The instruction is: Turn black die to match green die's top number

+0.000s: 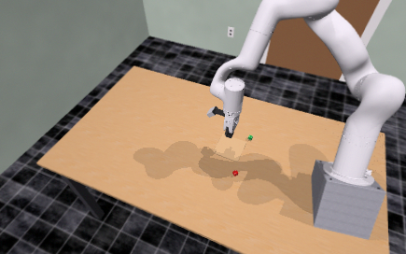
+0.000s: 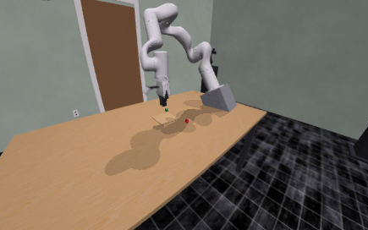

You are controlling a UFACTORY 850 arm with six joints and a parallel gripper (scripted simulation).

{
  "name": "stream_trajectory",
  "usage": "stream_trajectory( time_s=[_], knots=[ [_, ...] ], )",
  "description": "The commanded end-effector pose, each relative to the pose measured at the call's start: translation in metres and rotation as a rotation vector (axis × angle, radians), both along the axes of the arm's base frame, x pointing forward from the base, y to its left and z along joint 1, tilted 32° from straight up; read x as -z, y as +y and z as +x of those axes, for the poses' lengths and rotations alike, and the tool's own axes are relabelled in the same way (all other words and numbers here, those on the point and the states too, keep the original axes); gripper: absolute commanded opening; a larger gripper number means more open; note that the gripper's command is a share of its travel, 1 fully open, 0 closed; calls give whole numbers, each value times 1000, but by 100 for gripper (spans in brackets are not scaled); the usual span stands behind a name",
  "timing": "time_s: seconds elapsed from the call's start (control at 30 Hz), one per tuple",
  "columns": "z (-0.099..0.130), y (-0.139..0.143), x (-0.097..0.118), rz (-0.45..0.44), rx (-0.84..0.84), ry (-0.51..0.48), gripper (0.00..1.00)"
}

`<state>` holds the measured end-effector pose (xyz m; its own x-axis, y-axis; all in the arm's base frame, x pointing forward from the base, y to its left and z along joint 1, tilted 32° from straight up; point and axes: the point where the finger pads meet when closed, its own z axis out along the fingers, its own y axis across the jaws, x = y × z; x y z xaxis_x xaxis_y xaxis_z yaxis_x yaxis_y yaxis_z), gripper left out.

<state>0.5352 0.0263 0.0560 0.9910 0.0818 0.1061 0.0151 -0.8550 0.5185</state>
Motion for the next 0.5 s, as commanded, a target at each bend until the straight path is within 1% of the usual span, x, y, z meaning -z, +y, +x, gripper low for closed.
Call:
stream_trajectory(
  time_s=[0.0, 0.23, 0.33, 0.47],
  knots=[
    [4, -1, 2, 4, 20, -15, 15],
    [4, -2, 2, 1, 12, -33, 15],
    [5, -2, 1, -2, -8, -66, 15],
    [4, 0, 1, 5, -53, -138, 15]
  ],
)
